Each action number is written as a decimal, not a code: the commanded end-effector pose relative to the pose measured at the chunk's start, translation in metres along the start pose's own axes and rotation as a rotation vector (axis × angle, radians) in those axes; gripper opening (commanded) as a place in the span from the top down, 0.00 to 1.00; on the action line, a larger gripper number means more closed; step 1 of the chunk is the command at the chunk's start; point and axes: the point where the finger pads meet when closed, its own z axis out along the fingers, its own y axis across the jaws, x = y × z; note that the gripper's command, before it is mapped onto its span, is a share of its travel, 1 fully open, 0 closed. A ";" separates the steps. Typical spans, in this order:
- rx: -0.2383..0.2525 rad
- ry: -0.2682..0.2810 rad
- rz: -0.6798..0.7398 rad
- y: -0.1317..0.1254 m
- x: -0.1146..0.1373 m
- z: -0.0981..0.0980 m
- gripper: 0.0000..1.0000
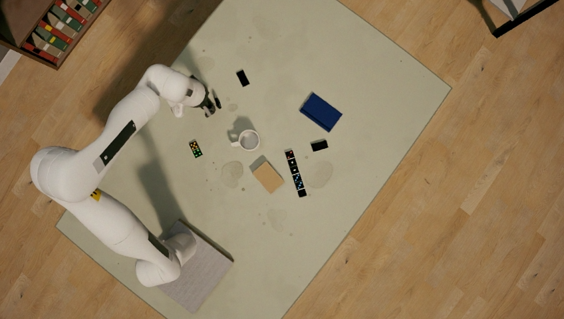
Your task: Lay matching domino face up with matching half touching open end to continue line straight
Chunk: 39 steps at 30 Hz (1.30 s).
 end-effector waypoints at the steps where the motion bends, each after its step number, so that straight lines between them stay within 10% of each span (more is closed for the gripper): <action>1: -0.002 -0.001 0.000 0.000 0.000 -0.001 0.51; 39: 0.004 0.006 -0.076 -0.001 0.001 0.002 0.51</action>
